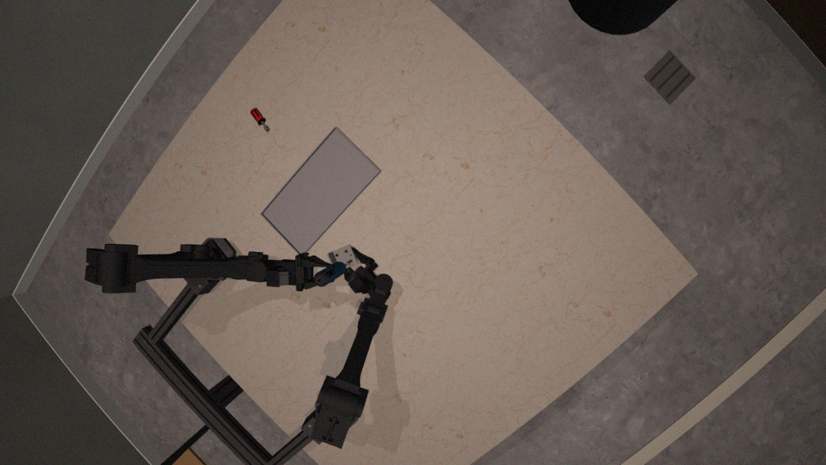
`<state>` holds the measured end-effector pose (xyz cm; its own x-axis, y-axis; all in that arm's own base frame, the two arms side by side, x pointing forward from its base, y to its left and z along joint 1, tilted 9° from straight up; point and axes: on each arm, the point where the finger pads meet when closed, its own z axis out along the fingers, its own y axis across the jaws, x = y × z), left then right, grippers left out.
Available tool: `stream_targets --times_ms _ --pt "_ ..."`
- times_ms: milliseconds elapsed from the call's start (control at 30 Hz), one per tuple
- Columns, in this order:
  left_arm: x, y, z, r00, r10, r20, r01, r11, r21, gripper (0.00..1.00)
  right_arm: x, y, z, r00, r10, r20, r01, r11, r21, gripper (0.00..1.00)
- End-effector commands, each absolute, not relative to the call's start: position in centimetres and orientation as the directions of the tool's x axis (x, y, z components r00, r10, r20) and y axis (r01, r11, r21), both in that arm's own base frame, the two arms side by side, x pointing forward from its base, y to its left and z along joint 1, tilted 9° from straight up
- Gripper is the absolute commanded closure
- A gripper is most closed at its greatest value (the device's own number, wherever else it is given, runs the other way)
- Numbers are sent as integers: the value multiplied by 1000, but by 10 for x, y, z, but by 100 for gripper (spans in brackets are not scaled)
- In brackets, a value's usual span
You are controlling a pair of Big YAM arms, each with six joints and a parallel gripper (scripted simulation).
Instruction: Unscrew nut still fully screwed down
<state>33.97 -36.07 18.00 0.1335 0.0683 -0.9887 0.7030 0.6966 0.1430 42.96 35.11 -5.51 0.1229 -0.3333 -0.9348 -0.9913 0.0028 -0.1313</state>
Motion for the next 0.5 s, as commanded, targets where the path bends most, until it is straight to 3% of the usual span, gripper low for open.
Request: stream_targets --times_ms 0,467 --pt "344 -359 187 150 27 -988 699 704 125 58 435 355 -48 145 -322 -935 -988 4 -155 41" --pt "345 -361 182 153 24 -988 699 704 125 58 435 355 -48 145 -322 -935 -988 4 -155 41"
